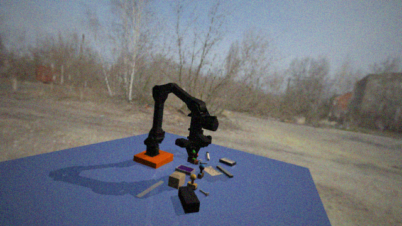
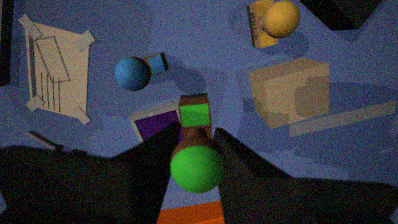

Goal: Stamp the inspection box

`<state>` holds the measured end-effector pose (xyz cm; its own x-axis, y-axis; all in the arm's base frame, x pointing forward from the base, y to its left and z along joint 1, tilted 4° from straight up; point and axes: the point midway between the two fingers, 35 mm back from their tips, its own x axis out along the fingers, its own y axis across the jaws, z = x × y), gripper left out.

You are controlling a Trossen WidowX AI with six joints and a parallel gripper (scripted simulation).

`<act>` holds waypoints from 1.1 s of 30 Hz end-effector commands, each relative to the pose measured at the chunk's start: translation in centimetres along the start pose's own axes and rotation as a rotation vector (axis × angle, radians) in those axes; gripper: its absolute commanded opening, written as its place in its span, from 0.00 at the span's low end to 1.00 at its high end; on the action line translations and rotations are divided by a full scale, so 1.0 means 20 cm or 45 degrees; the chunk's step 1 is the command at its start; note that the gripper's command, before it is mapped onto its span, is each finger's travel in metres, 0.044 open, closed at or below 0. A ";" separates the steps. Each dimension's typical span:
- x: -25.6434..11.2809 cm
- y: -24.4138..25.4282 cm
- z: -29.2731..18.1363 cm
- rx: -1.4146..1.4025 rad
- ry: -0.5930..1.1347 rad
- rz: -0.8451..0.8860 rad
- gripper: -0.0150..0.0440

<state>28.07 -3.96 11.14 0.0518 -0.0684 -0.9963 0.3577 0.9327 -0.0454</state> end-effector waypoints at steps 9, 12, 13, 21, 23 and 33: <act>0.02 -0.28 -0.17 -0.004 -0.001 -0.001 0.25; 0.03 -0.34 -0.22 -0.003 -0.001 -0.004 0.25; 0.03 -0.36 -0.24 -0.003 -0.001 -0.004 0.25; 0.07 -0.37 -0.25 -0.003 -0.001 -0.005 0.25; 0.08 -0.37 -0.25 -0.003 -0.001 -0.005 0.25; 0.16 -0.37 -0.24 -0.003 -0.001 -0.005 0.25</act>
<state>21.23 -9.54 8.71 0.0661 -0.0834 -0.9943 0.3605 0.9312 -0.0541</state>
